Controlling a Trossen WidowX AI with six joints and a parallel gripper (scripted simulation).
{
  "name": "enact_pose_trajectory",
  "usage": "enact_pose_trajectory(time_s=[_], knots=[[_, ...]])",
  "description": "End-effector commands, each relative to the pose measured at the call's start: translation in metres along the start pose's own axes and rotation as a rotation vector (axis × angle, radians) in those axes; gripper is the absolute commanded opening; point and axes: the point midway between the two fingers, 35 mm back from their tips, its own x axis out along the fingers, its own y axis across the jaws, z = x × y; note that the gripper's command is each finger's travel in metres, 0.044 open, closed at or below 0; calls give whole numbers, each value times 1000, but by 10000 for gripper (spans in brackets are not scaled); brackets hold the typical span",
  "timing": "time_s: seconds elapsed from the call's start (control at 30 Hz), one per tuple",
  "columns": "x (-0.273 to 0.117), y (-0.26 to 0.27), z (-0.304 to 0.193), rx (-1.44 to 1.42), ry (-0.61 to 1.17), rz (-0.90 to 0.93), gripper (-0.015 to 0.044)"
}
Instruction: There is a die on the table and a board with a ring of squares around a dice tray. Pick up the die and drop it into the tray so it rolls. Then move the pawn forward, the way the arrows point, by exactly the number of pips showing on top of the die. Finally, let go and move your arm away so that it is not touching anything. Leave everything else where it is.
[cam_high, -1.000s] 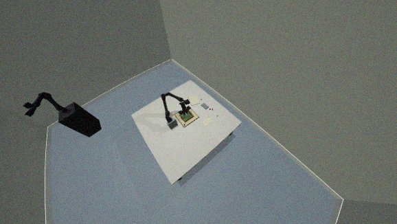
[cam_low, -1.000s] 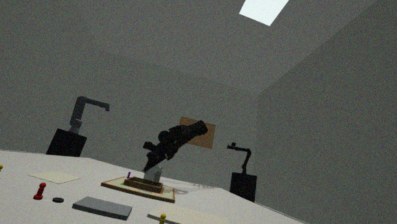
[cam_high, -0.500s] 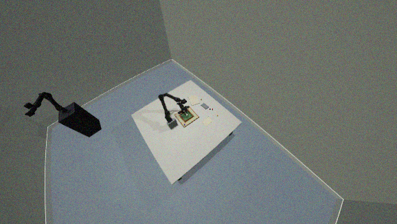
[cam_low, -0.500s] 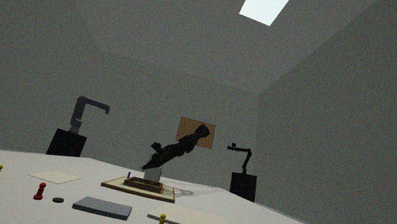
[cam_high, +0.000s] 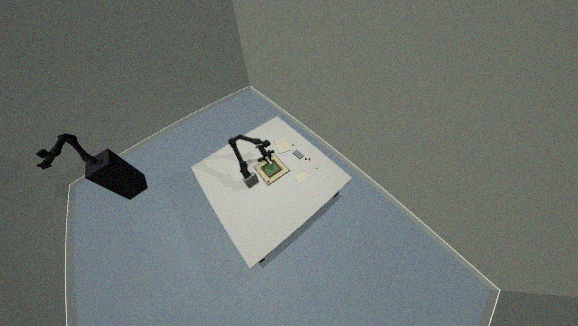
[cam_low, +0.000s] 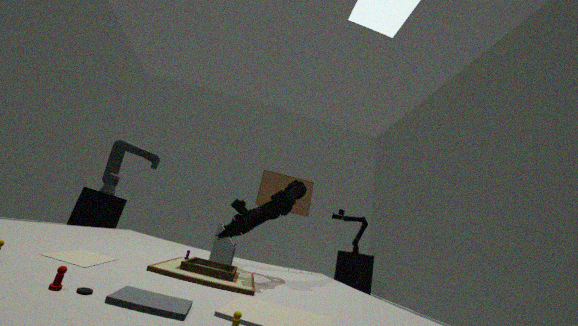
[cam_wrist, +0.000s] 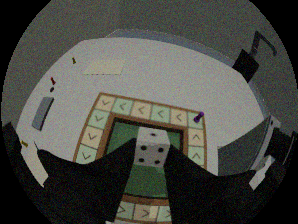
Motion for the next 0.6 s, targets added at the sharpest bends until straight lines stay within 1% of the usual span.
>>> enact_pose_trajectory(time_s=[0.0, 0.13, 0.4, 0.57], knots=[[0, 1, 0, 0, 0, 3, 0], [0, 1, 0, 0, 0, 3, 0], [0, 1, 0, 0, 0, 3, 210], [-27, 0, 30, -1, -6, -4, 341]])
